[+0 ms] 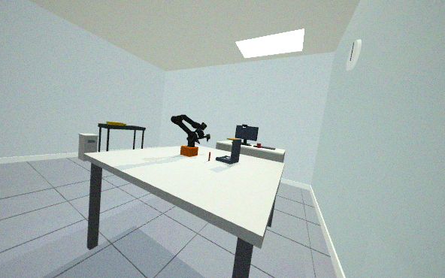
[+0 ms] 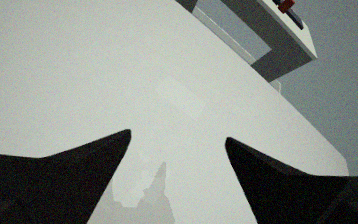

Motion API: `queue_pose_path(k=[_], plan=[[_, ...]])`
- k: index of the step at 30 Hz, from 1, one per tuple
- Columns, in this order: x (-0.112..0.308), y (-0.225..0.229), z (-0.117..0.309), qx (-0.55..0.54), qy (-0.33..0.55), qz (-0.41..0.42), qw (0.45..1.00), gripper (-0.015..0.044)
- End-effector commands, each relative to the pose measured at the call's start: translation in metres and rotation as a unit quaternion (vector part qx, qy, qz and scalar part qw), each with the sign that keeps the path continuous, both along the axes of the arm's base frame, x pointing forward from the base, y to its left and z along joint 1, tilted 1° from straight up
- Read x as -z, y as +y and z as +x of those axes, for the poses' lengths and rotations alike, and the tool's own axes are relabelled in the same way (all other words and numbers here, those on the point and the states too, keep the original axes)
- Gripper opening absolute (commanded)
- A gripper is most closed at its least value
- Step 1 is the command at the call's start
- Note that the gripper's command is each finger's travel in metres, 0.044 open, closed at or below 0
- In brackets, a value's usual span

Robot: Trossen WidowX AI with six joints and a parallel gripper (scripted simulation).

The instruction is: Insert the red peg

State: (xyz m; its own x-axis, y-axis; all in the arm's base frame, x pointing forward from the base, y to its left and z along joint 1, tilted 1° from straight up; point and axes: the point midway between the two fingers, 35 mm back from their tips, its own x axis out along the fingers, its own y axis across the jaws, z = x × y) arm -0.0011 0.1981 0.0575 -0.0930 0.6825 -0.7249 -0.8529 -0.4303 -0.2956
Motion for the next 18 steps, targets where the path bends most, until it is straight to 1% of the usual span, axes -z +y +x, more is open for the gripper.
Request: queue_pose_path(k=[1, 9, 18], plan=[[0.001, 0.002, 0.019, 0.003, -0.052, 0.000, 0.999, 0.0440], [0.003, 0.001, 0.053, 0.010, -0.144, -0.011, 0.989, 0.0440], [0.004, -0.008, 0.092, 0.014, -0.241, -0.044, 0.969, 0.0440]])
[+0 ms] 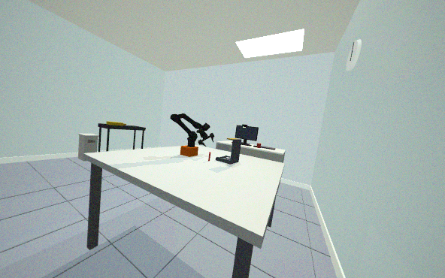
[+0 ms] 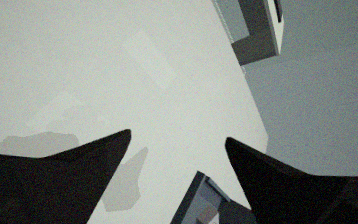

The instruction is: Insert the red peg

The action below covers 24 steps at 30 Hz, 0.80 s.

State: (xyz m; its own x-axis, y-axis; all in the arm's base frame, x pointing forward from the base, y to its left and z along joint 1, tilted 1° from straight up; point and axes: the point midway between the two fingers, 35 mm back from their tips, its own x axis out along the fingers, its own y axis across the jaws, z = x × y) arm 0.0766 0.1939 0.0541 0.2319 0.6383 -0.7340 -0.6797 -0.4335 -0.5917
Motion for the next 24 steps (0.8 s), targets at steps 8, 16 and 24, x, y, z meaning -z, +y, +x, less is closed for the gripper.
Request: queue_pose_path(k=[8, 16, 24], plan=[[0.002, -0.018, 0.047, 0.009, -0.117, -0.063, 0.991, 0.0440], [0.002, -0.037, 0.077, 0.014, -0.186, -0.124, 0.975, 0.0440], [0.003, -0.061, 0.104, 0.016, -0.240, -0.196, 0.951, 0.0440]])
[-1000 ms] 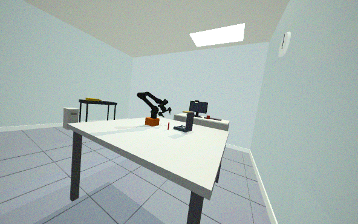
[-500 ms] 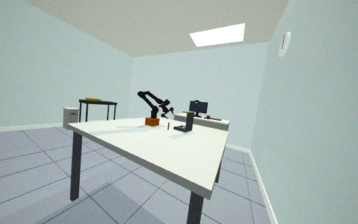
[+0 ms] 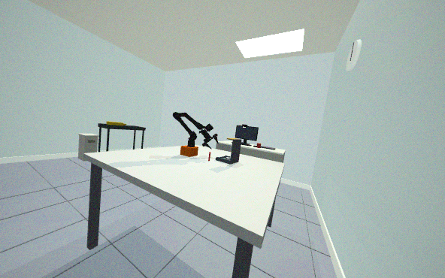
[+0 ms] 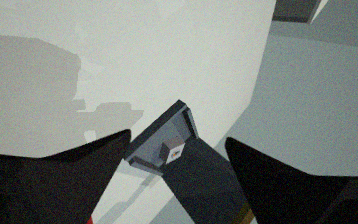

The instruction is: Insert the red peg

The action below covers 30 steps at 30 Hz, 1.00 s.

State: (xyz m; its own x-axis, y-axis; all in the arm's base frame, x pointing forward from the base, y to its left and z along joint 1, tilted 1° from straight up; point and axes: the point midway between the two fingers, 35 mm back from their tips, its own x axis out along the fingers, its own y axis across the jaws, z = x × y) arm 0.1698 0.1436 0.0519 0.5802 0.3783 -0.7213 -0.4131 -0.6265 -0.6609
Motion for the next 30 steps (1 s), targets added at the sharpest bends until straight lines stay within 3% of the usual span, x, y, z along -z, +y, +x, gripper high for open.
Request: queue_pose_path(k=[1, 16, 30], plan=[[0.000, -0.014, 0.014, 0.004, -0.029, -0.044, 0.999, 0.0440], [0.001, -0.070, 0.051, 0.021, -0.088, -0.205, 0.975, 0.0440], [-0.001, -0.133, 0.070, 0.028, -0.092, -0.368, 0.925, 0.0440]])
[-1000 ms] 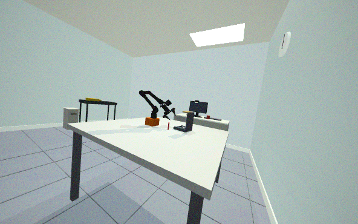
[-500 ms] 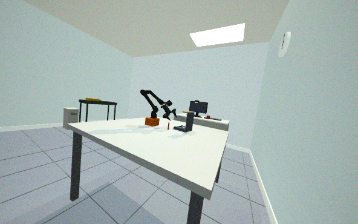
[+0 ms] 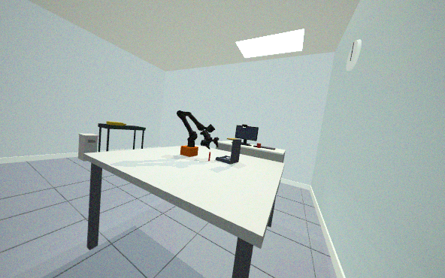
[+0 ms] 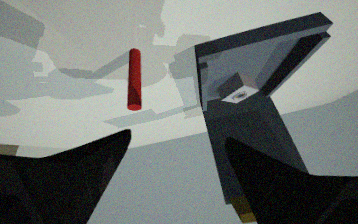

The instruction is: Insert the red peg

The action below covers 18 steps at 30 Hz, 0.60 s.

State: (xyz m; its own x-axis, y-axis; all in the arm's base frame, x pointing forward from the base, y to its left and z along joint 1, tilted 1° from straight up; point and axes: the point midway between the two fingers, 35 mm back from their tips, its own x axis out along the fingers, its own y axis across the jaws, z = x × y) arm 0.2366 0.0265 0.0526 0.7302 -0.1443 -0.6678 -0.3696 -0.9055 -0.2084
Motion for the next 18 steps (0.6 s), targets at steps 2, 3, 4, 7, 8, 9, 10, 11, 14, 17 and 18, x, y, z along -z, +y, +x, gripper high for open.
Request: queue_pose_path(k=[2, 3, 4, 7, 8, 9, 10, 11, 14, 17, 18], plan=[[0.000, -0.025, 0.004, 0.009, 0.008, -0.067, 0.998, 0.0440], [0.000, -0.029, 0.005, 0.011, 0.011, -0.079, 0.997, 0.0440], [-0.001, -0.034, 0.005, 0.013, 0.013, -0.091, 0.996, 0.0440], [-0.001, -0.041, 0.005, 0.016, 0.017, -0.109, 0.994, 0.0440], [-0.001, -0.041, 0.005, 0.016, 0.017, -0.109, 0.994, 0.0440], [-0.001, -0.041, 0.005, 0.016, 0.017, -0.109, 0.994, 0.0440], [-0.001, -0.041, 0.005, 0.016, 0.017, -0.109, 0.994, 0.0440], [-0.001, -0.041, 0.005, 0.016, 0.017, -0.109, 0.994, 0.0440], [-0.001, -0.042, 0.008, 0.016, 0.017, -0.109, 0.994, 0.0361], [-0.001, -0.043, 0.011, 0.016, 0.017, -0.109, 0.994, 0.0282], [-0.001, -0.043, 0.011, 0.016, 0.017, -0.109, 0.994, 0.0256]])
